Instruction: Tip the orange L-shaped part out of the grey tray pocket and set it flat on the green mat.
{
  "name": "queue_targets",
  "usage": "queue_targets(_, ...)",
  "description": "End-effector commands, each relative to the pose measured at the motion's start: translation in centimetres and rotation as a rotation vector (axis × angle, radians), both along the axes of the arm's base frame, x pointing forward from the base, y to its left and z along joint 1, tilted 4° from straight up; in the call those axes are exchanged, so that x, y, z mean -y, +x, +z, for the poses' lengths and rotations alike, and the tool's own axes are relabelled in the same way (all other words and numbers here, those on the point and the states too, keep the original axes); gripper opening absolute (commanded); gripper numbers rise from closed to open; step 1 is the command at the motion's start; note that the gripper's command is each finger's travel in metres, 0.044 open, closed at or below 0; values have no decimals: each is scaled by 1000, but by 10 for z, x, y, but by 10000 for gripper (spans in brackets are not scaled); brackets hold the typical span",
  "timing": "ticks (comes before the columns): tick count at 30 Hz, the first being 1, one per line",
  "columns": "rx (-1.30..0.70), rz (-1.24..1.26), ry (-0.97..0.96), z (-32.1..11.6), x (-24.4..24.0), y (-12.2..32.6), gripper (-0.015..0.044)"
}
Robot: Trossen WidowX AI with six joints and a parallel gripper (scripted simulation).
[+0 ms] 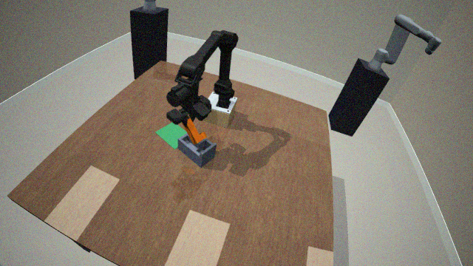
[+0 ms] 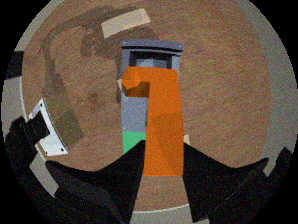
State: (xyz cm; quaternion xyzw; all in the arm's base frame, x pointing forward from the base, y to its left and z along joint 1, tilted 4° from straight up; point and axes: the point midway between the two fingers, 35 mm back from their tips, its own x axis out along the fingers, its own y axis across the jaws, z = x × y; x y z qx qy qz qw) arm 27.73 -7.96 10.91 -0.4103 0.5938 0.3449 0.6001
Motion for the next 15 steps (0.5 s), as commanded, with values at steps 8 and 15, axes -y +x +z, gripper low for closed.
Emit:
queue_targets(8,-2,1,0,0,38,-22,0)
queue_targets(15,-3,1,-2,1,63,-36,0)
